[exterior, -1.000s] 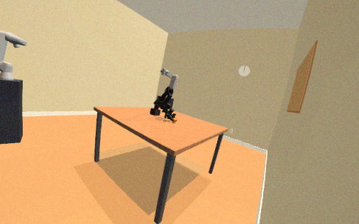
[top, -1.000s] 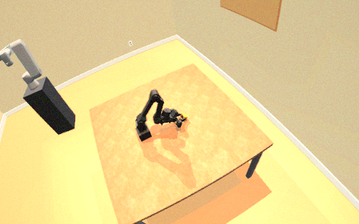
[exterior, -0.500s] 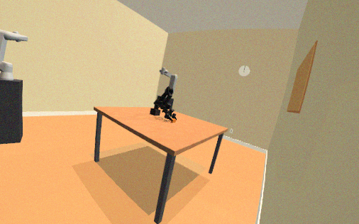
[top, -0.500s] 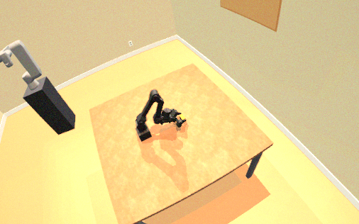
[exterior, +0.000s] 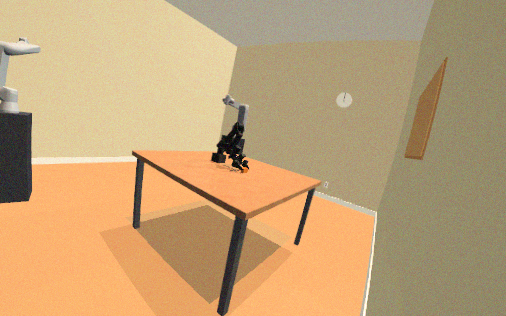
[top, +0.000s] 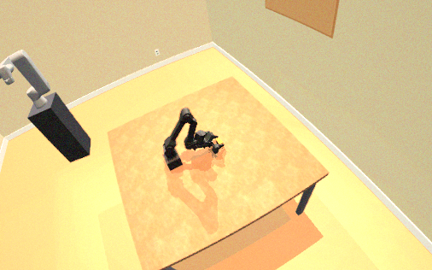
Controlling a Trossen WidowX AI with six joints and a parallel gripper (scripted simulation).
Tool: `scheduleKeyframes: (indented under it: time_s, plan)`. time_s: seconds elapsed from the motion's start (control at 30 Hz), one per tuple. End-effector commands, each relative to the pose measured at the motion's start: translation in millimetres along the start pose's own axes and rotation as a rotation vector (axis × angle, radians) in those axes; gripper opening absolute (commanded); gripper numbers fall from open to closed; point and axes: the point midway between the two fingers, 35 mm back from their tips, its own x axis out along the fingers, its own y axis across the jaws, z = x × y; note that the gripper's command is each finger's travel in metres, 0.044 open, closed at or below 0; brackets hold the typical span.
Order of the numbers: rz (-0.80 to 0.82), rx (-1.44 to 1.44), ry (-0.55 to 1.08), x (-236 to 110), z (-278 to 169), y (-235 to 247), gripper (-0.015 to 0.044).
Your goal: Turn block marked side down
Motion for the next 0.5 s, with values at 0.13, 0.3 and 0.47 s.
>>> scheduleKeyframes:
  time_s: [0.13,0.3,0.47]
  plan:
    - [0.003,0.003,0.0,0,0,1,0.044]
    - [0.001,0.007,0.079,7,3,-2,0.044]
    - [-0.001,0.012,0.239,8,17,-5,0.044]
